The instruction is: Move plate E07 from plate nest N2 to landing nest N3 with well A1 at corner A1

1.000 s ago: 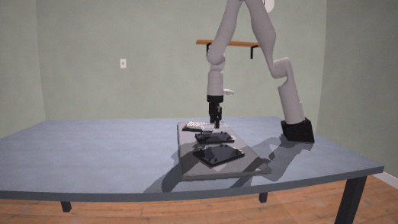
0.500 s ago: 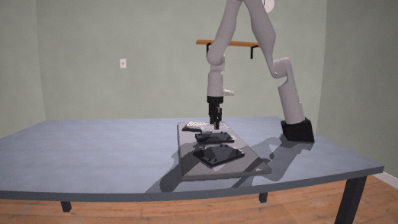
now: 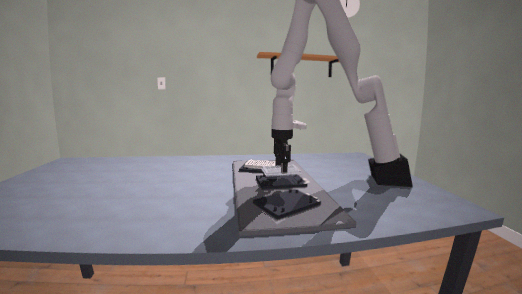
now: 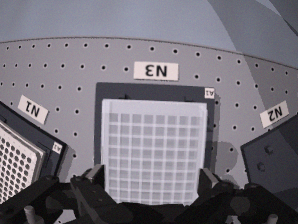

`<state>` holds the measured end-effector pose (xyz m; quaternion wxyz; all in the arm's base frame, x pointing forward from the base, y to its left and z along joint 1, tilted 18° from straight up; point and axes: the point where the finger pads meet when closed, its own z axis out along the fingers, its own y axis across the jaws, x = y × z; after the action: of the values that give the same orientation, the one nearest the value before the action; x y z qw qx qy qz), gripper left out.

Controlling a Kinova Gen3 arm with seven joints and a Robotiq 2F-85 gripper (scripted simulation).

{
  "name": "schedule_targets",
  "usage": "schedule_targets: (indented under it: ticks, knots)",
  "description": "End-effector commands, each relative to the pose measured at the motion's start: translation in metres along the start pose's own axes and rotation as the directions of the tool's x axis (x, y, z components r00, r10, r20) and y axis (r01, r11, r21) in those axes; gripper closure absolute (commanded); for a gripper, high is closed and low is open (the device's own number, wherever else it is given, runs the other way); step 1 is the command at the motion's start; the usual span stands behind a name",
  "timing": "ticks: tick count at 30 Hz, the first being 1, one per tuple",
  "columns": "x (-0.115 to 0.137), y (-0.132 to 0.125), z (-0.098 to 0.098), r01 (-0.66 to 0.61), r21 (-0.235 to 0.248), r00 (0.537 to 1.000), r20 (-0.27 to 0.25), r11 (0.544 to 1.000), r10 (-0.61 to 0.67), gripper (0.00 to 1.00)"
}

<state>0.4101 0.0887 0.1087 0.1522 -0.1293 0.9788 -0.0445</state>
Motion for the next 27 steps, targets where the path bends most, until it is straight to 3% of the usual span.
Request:
schedule_targets:
  ticks: [1, 15, 27]
  knots:
    - [0.000, -0.001, 0.000, -0.003, 0.001, 1.000, 0.000, 1.000, 0.003, 1.00]
    - [0.000, -0.001, 0.000, -0.003, 0.001, 1.000, 0.000, 1.000, 0.003, 1.00]
    - [0.000, -0.001, 0.013, -0.003, 0.001, 1.000, 0.000, 1.000, 0.003, 1.00]
